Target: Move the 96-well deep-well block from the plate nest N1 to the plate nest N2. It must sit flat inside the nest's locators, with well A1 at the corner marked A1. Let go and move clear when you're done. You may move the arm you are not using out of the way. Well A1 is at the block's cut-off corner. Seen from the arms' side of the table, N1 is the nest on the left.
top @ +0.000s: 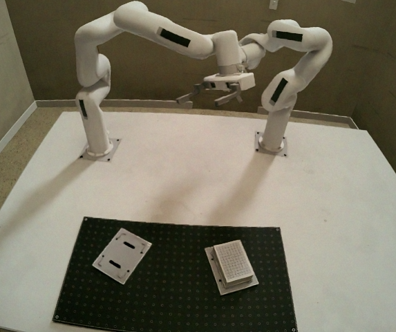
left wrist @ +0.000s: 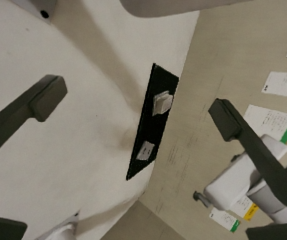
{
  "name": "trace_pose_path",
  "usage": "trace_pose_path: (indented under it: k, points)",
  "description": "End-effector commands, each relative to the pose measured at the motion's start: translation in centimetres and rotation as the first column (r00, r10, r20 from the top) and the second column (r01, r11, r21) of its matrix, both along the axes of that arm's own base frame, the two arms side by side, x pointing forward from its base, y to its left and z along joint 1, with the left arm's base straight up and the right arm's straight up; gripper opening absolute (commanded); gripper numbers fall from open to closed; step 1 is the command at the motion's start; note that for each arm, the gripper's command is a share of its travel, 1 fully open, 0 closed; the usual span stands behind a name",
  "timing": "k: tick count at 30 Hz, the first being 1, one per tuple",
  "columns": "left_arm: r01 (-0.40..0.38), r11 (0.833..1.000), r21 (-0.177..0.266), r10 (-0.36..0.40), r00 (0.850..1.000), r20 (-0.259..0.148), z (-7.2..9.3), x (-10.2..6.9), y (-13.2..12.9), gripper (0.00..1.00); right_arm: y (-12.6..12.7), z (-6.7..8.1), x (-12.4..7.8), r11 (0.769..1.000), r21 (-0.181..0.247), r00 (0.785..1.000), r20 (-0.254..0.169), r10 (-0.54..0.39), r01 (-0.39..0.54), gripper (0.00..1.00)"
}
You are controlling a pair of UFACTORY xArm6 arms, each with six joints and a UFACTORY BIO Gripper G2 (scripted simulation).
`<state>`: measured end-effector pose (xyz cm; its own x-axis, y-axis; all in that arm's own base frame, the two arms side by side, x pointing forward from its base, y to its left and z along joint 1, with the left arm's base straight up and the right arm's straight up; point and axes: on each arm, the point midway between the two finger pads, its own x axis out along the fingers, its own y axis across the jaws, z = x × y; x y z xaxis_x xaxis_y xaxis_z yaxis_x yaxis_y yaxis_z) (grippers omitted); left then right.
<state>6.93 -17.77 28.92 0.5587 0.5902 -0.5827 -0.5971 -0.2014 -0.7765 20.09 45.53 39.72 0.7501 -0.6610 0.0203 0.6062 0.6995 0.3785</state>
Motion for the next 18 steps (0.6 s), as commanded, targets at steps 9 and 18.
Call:
trace_pose_path:
  k: [9,18]
  points:
    - [-0.001,1.0,0.0,0.001,1.0,0.0,1.05,-0.07,-0.02,1.0,0.02,0.19,0.0,1.0,0.005,1.0,0.001,0.0,0.0,1.0]
    - [-0.002,1.0,-0.004,0.002,1.0,-0.005,1.23,-0.11,-0.03,1.0,0.02,0.19,0.0,1.0,0.005,1.0,0.001,0.0,0.0,1.0]
